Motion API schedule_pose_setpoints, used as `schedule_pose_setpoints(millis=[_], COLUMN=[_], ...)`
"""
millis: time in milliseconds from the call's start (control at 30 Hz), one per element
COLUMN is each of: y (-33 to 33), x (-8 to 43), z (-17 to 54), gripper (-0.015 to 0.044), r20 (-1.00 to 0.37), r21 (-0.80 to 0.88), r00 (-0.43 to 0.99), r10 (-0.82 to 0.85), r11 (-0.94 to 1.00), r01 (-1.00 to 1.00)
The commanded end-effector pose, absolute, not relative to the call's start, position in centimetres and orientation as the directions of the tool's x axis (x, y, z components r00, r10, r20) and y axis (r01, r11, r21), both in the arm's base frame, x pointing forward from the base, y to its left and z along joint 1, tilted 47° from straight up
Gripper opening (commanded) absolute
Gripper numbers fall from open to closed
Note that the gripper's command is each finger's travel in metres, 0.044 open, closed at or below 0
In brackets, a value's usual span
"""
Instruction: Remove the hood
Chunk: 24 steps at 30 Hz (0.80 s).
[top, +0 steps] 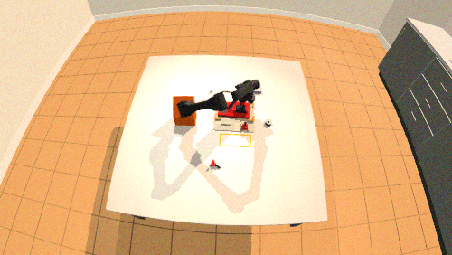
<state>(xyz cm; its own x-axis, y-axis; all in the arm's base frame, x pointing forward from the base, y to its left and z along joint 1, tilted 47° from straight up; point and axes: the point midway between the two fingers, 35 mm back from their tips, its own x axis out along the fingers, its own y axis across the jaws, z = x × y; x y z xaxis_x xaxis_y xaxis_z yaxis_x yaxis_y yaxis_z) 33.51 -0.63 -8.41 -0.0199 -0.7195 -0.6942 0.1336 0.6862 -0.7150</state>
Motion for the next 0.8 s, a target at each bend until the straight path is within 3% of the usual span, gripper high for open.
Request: schedule_pose_setpoints(millis=[0, 767], y=[-0.3, 1.1], x=[33.6, 33.6], z=[-8.2, -6.9], gripper=[0.0, 0.0], r20=[-0.697, -0.698], r21=[-0.711, -0.711], r00=[-0.018, -0.019], r10=[-0.716, -0.716], r11=[0.689, 0.69], r01=[0.138, 0.137])
